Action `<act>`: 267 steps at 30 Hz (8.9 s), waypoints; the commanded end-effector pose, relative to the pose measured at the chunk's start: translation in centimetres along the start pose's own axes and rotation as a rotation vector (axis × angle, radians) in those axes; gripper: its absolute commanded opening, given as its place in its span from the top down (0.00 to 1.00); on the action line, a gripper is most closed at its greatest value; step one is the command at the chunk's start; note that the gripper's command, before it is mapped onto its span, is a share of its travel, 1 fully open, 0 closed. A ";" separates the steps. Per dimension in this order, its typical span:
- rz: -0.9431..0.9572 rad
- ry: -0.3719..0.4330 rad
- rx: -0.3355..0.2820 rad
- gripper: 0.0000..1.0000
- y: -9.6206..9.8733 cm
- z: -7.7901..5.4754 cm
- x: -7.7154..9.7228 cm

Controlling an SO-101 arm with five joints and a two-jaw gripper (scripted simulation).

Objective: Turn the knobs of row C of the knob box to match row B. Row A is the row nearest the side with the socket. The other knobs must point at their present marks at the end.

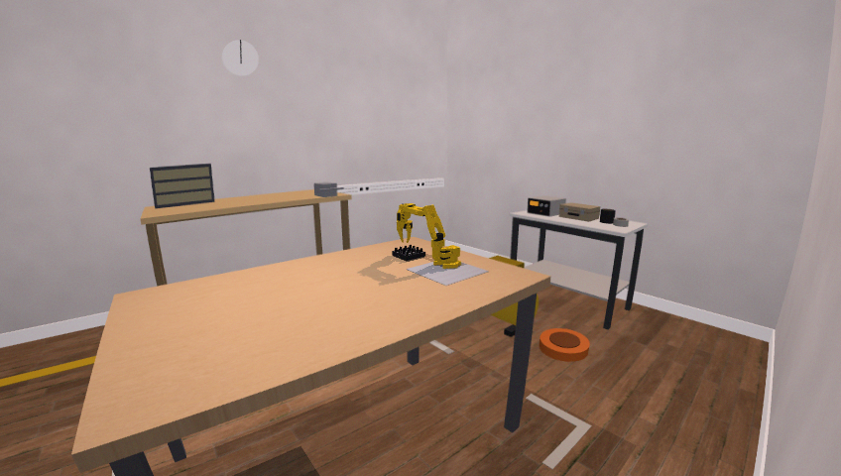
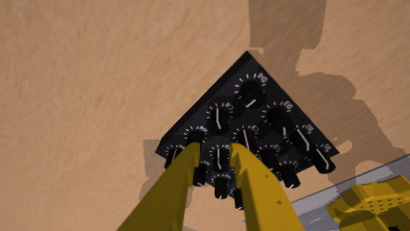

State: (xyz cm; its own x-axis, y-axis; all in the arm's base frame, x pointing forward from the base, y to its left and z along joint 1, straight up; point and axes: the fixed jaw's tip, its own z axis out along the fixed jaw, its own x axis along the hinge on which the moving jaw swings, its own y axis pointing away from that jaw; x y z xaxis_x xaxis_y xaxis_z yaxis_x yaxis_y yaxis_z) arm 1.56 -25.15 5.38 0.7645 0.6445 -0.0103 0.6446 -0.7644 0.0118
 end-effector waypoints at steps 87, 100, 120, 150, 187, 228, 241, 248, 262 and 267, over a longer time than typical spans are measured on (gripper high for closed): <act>0.000 0.014 0.016 0.90 -0.4 0.6 -0.2; 0.000 0.014 0.016 0.90 -0.4 1.9 -0.2; 0.000 0.014 0.016 0.90 -0.5 2.9 -0.1; 0.000 0.014 0.016 0.90 -0.5 3.3 0.1; 0.000 0.014 0.016 0.91 -0.7 3.1 0.1; -0.209 0.015 0.014 0.99 -0.7 3.1 0.2; -0.401 0.017 0.013 0.99 -0.8 3.1 0.3; -0.523 0.017 0.012 0.99 -0.8 3.1 0.4; -0.733 0.019 0.010 0.99 -0.9 3.1 0.5; -0.785 0.019 0.010 0.99 -0.9 3.1 0.5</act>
State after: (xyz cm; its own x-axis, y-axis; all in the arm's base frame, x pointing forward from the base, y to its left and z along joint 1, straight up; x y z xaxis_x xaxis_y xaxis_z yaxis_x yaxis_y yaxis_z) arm 1.46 -24.32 2.38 0.1076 0.9942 -0.0050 0.9942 -0.1076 -0.0014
